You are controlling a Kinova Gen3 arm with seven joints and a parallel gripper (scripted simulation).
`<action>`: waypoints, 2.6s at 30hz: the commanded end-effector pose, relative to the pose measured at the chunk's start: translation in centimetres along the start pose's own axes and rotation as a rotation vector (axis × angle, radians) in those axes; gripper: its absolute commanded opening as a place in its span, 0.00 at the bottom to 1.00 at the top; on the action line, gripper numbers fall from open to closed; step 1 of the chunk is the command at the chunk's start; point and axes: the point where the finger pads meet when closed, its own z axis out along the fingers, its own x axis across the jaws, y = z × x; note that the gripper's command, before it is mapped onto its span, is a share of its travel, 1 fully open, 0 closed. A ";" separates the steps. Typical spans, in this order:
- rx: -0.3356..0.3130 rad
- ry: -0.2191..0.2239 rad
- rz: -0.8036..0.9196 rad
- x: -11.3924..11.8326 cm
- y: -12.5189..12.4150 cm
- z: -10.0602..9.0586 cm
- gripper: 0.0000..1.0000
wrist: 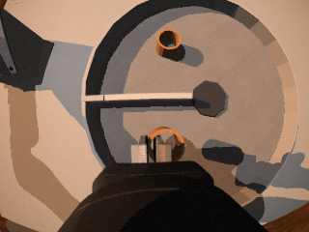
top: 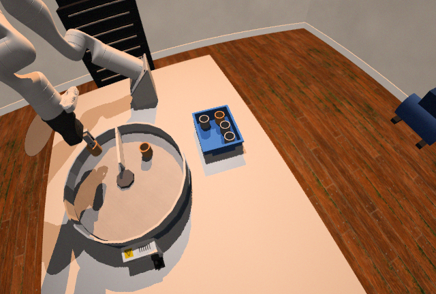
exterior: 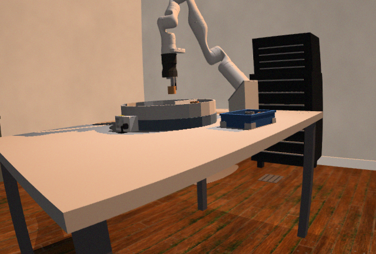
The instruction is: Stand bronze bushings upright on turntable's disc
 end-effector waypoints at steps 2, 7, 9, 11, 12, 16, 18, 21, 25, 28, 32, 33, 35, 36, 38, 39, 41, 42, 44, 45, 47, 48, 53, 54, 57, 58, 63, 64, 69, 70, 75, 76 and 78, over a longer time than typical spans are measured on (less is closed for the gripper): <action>0.000 0.001 0.000 0.0 0.0 0.0 0.00; 0.000 0.001 0.000 0.0 0.0 0.0 0.00; 0.000 0.001 0.000 0.0 0.0 0.0 0.00; 0.000 0.001 0.000 0.0 0.0 0.0 0.00; 0.000 0.001 0.000 0.0 0.0 0.0 0.00; 0.000 0.001 0.000 0.0 0.0 0.0 0.00; 0.000 0.001 0.000 0.0 0.0 0.0 0.00; 0.000 0.001 0.000 0.0 0.0 0.8 0.00; 0.000 0.001 0.000 0.0 0.0 2.5 0.00; 0.000 0.001 0.000 0.0 0.0 2.6 0.00; 0.000 0.001 0.000 0.0 0.0 2.6 0.00; 0.000 0.001 0.000 0.0 0.0 2.6 0.00; 0.000 0.001 0.000 0.0 0.0 2.6 0.00; 0.000 0.001 0.000 0.0 0.0 2.6 0.00; 0.000 0.001 0.000 0.0 0.0 2.6 0.00; 0.000 0.001 0.000 0.0 0.0 2.6 0.00; 0.000 0.001 0.000 0.0 0.0 2.6 0.00; 0.000 0.001 0.000 0.0 0.0 2.6 0.00; 0.000 0.001 0.000 0.0 0.0 2.6 0.00; 0.000 0.001 0.000 0.0 0.0 2.6 0.00; 0.000 0.001 0.000 0.0 0.0 2.6 0.00; 0.000 0.001 0.000 0.0 0.0 2.6 0.00; 0.000 0.001 0.000 0.0 0.0 2.6 0.00; 0.000 0.001 0.000 0.0 0.0 2.6 0.00; 0.000 0.001 0.000 0.0 0.0 2.6 0.00; 0.000 0.001 0.000 0.0 0.0 2.6 0.00; 0.000 0.001 0.000 0.0 0.0 2.6 0.00; 0.000 0.001 0.000 0.0 0.0 2.6 0.00; 0.000 0.001 0.000 0.0 0.0 2.7 0.00; 0.000 0.001 0.000 0.0 0.0 2.8 0.00; 0.000 0.001 0.000 0.0 0.0 3.3 0.00; 0.000 0.001 0.000 0.0 0.0 3.4 0.00; 0.000 0.001 0.000 0.0 0.0 3.4 0.00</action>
